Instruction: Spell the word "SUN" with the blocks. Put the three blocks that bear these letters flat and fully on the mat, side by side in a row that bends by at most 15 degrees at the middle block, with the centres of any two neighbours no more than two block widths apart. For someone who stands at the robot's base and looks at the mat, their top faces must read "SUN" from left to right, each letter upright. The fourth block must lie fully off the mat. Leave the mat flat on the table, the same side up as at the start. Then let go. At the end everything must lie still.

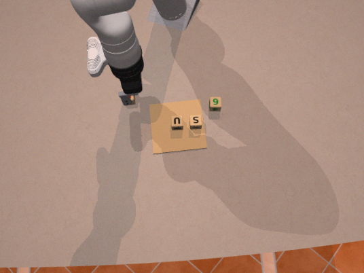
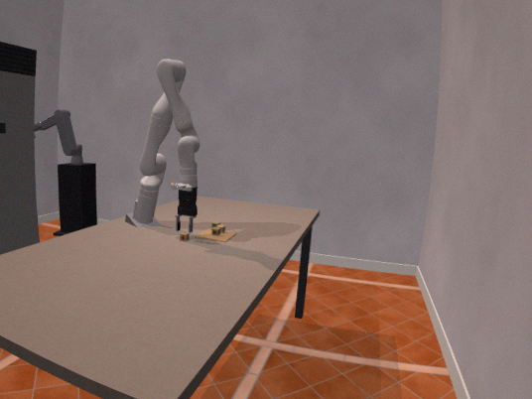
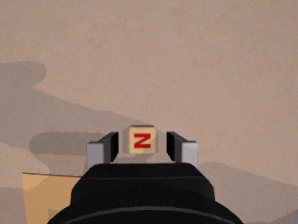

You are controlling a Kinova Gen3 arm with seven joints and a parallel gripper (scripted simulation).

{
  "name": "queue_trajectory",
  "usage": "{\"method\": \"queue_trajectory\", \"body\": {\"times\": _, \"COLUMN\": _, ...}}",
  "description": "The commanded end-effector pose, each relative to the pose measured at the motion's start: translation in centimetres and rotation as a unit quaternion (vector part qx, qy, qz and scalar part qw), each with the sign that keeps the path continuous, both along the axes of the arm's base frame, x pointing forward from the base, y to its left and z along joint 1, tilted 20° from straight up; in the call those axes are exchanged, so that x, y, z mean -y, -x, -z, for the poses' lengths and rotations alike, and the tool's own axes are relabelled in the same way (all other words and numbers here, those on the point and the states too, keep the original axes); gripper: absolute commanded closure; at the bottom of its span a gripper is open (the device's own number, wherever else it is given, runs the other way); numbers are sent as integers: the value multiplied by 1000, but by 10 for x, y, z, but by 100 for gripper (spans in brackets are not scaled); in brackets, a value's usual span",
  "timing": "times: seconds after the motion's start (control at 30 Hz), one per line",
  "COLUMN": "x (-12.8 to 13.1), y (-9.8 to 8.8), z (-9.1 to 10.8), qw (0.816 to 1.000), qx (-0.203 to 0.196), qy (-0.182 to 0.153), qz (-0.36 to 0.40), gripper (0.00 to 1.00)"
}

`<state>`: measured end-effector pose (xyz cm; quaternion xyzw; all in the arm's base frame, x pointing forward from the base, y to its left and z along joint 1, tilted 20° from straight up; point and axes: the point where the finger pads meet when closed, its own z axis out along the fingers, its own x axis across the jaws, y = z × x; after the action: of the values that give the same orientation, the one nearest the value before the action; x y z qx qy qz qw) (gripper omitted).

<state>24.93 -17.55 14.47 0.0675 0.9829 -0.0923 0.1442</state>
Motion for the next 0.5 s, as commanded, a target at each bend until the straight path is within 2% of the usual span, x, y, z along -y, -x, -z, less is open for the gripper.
{"method": "queue_trajectory", "body": {"times": 0.0, "x": 0, "y": 0, "z": 0, "qw": 1000, "qx": 0, "qy": 0, "qz": 0, "gripper": 0}}
{"method": "queue_trajectory", "body": {"times": 0.47, "x": 1, "y": -2, "z": 6, "qw": 1000, "qx": 0, "qy": 0, "qz": 0, "gripper": 0}}
